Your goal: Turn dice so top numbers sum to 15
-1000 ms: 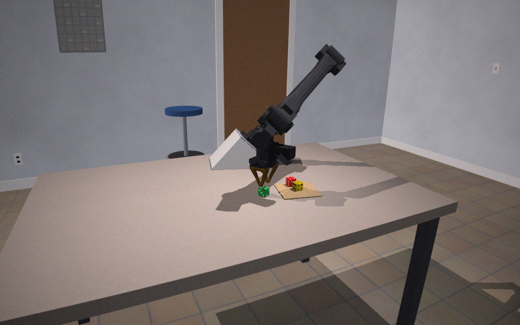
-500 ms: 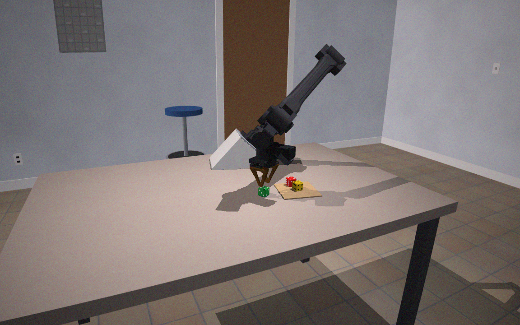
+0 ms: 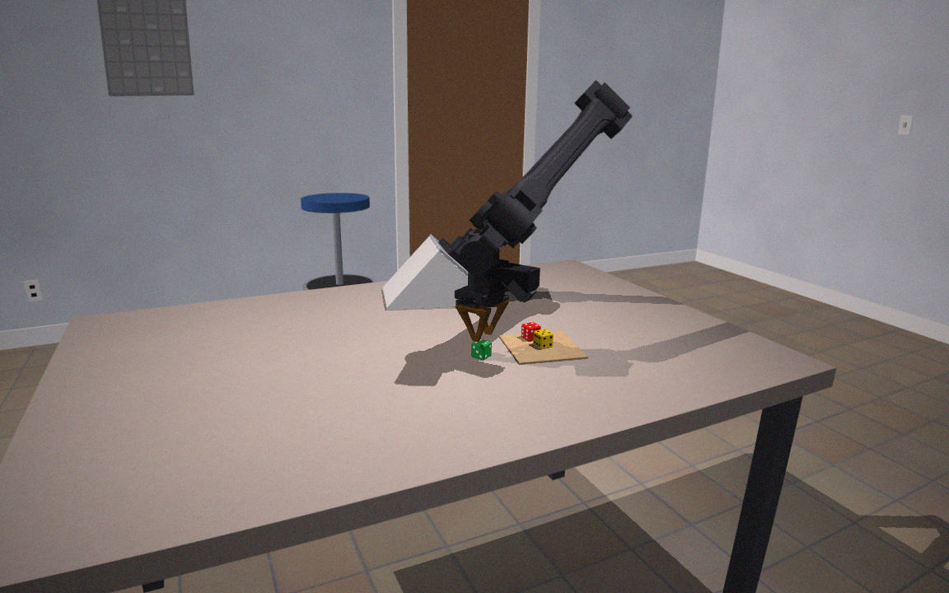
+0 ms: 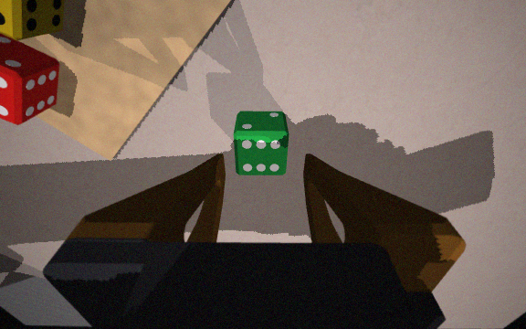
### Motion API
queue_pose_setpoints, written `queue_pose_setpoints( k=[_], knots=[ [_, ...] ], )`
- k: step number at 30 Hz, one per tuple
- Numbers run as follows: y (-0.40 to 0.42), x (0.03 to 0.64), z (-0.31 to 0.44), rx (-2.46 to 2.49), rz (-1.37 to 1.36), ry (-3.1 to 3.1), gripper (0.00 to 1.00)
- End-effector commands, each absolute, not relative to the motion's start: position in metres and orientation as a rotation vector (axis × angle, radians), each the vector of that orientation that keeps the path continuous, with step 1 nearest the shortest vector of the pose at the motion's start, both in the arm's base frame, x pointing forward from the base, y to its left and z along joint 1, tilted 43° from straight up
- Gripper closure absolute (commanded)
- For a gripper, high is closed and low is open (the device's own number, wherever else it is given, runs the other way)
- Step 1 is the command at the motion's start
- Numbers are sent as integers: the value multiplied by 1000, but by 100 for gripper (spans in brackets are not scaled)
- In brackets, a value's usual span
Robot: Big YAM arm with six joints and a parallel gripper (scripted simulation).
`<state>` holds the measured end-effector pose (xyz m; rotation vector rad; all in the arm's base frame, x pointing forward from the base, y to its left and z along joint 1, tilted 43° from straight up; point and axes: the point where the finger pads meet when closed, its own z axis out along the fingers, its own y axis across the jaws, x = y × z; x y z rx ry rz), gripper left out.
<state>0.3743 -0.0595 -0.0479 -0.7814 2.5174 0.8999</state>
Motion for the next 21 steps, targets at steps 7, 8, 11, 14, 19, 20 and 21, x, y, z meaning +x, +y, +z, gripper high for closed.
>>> queue_pose_setpoints(
  k=[7, 8, 11, 14, 19, 20, 21],
  knots=[
    [-43, 378, -64, -779, 918, 2521, 55],
    [-41, 378, -66, -778, 920, 2522, 55],
    [-37, 377, -70, -777, 923, 2523, 55],
    [-38, 385, -70, -784, 906, 2514, 55],
    [-32, 381, -76, -780, 917, 2521, 55],
    [-32, 382, -77, -781, 915, 2520, 55],
    [-31, 382, -77, -780, 916, 2520, 55]
  ],
)
